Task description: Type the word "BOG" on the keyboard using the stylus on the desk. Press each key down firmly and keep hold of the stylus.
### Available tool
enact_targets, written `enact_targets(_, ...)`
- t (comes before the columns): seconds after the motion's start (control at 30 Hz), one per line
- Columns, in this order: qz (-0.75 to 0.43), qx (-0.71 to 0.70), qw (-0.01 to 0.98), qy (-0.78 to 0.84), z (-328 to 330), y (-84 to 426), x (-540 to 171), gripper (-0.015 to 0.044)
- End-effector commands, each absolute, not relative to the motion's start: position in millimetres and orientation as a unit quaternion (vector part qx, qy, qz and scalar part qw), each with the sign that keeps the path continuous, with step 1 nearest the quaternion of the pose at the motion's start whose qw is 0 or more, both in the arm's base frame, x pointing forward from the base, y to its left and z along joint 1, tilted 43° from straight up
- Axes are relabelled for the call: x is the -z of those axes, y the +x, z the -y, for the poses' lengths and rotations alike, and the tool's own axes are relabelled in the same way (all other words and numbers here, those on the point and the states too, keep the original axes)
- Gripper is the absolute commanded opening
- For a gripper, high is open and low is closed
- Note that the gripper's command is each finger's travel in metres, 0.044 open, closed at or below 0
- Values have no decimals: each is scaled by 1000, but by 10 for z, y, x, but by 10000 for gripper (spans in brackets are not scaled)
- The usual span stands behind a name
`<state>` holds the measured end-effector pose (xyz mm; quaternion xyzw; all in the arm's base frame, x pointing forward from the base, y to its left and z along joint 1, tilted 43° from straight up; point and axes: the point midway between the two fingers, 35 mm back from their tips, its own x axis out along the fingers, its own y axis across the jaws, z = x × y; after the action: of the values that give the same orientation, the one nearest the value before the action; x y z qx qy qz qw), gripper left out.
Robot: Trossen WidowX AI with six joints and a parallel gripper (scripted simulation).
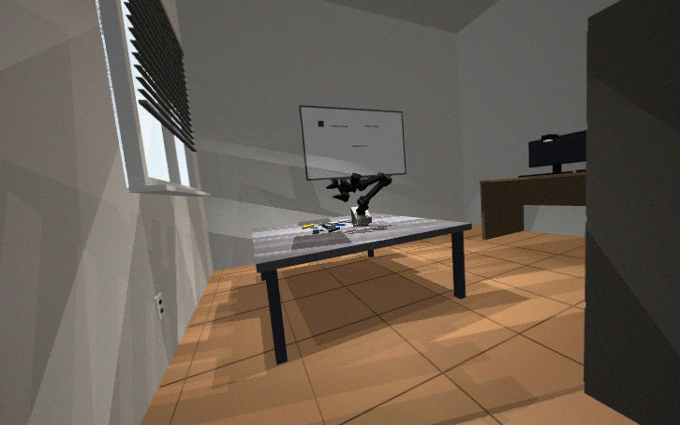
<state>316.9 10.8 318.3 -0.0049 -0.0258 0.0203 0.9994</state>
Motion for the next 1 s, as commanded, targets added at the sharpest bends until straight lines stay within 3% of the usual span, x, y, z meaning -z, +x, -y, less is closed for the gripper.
enact_targets(0.0, 20, -21, 1000, -6, -107, 3184, -3159, 414)
enact_targets(0.27, -229, -71, 971, -8, 16, 3558, -1994, 204)
enact_targets(0.53, -471, -132, 866, 103, 176, 3363, -818, 0)
enact_targets(0.8, -622, -198, 697, 296, 121, 2902, -133, 0)
enact_targets(0.97, -629, -202, 681, 315, 114, 2867, -102, 0)
